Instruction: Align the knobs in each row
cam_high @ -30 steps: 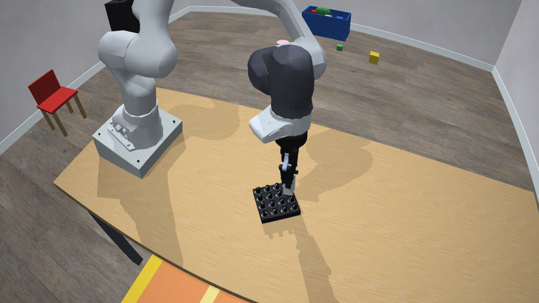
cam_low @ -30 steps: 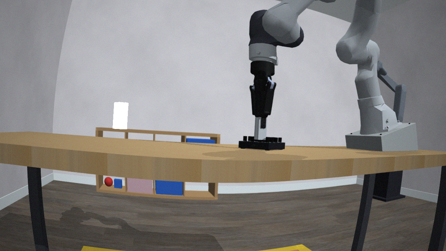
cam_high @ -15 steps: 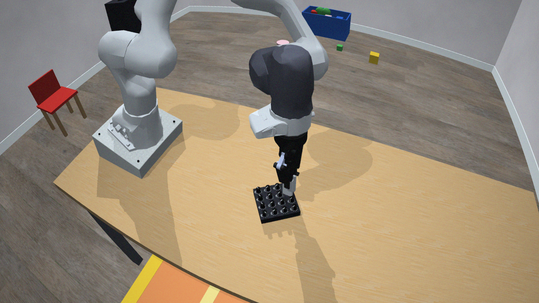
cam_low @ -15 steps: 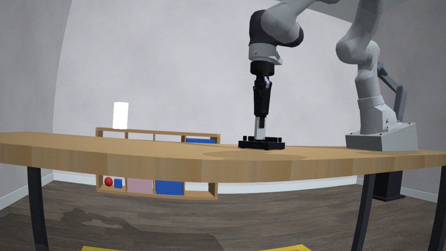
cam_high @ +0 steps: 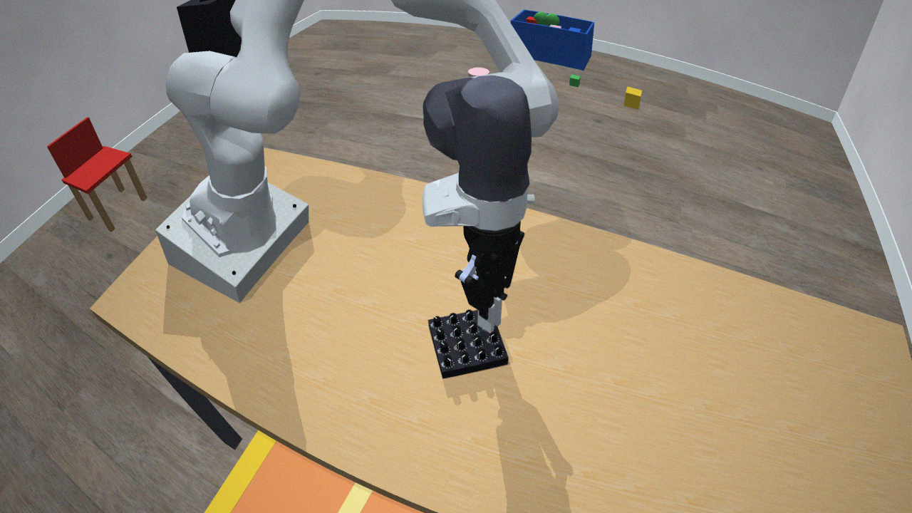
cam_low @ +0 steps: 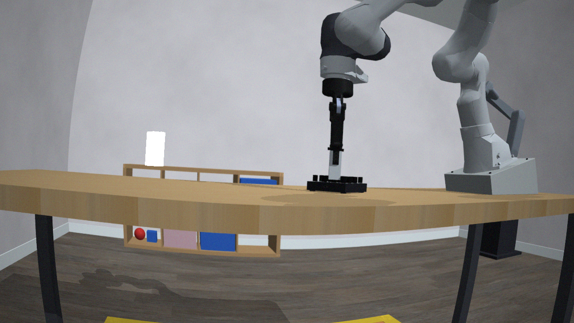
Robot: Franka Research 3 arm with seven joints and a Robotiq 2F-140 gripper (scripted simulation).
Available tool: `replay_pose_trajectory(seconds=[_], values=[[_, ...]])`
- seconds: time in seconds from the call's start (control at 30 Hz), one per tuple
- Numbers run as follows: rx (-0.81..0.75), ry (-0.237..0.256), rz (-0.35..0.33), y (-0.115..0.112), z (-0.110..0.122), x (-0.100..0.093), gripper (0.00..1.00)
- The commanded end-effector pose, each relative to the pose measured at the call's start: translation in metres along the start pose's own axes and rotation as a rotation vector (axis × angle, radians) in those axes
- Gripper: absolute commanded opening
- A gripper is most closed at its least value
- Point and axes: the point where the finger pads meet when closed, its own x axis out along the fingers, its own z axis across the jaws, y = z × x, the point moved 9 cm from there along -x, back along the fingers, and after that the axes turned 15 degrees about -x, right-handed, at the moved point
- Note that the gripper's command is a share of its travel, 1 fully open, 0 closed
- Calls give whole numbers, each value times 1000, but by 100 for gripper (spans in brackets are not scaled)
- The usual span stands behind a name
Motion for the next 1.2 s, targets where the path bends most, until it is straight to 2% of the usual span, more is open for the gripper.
replay_pose_trajectory(seconds=[0.0,0.8,1.17], values=[[151,-1,11,0,3,1,5],[480,1,11,0,3,1,5],[551,1,11,0,3,1,5]])
